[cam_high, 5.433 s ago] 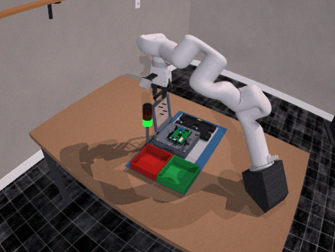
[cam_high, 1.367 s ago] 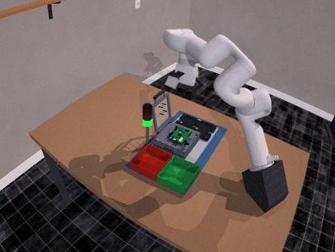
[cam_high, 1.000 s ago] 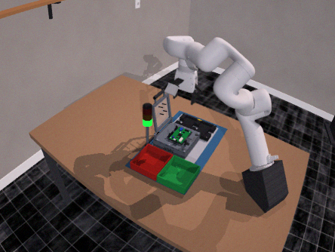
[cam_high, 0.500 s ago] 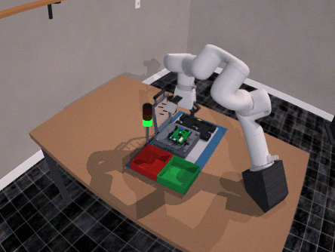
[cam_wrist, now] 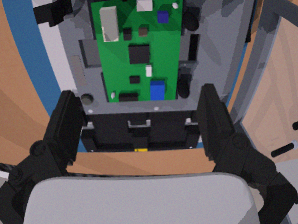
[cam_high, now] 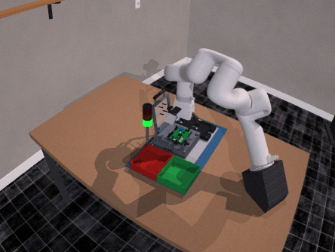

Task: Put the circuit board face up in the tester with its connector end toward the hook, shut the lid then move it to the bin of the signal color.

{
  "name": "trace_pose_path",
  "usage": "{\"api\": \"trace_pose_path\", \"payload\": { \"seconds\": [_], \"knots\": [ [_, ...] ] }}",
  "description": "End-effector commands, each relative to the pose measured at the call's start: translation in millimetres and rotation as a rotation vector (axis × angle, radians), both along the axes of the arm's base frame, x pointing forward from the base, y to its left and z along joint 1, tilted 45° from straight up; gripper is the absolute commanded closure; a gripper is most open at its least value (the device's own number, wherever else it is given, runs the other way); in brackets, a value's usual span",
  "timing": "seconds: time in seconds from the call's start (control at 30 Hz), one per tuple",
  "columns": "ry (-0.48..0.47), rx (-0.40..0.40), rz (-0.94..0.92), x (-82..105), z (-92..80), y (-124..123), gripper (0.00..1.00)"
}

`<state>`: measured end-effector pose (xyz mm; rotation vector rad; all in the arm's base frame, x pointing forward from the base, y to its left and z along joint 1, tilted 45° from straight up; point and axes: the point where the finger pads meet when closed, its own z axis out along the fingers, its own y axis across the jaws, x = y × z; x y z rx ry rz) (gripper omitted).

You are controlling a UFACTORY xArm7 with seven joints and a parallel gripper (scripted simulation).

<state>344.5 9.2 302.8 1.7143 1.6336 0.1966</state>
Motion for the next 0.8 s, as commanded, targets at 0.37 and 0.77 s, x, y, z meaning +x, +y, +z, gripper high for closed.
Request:
{"api": "trace_pose_path", "payload": {
  "seconds": [0.37,0.77],
  "knots": [
    [-0.003,-0.001,0.002,3.5,-2.4,-1.6,0.0],
    [-0.003,-0.001,0.002,11.8,-12.3,-7.2,0.0]
  ]
}}
